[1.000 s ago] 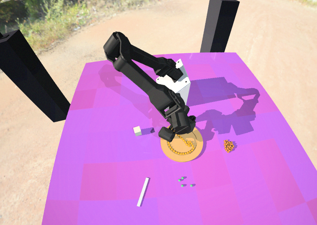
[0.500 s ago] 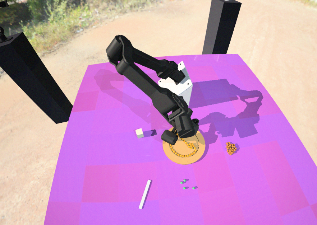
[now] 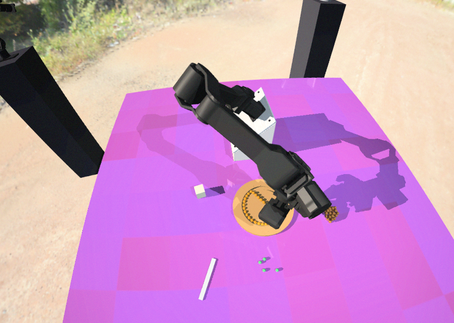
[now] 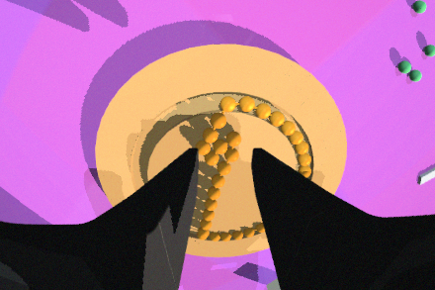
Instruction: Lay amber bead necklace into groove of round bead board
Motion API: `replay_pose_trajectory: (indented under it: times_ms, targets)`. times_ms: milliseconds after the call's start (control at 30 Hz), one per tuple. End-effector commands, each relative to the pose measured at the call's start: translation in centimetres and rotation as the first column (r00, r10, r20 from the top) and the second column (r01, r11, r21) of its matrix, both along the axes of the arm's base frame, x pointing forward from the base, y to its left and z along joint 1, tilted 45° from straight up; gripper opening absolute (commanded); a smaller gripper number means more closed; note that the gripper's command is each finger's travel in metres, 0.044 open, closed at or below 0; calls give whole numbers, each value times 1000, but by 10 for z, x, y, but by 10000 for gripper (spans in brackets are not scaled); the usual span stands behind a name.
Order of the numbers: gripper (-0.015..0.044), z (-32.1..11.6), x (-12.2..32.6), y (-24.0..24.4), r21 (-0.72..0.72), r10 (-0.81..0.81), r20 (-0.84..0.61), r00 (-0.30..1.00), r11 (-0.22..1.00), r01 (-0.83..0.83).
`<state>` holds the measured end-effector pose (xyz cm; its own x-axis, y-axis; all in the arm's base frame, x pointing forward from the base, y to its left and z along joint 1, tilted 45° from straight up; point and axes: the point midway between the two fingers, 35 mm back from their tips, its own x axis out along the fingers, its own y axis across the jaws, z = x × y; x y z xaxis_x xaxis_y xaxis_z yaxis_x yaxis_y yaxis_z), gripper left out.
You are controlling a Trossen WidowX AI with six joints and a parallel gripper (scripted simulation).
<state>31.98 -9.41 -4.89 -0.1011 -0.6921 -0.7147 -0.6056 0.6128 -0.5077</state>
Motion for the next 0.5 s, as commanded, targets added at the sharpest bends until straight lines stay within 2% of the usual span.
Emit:
replay_pose_trajectory:
  times_ms: [0, 467]
  targets:
    - [120, -4, 2, 1, 1, -16, -4, 1000, 1000, 16]
    - [120, -14, 2, -9, 1, -11, 3, 1000, 1000, 11]
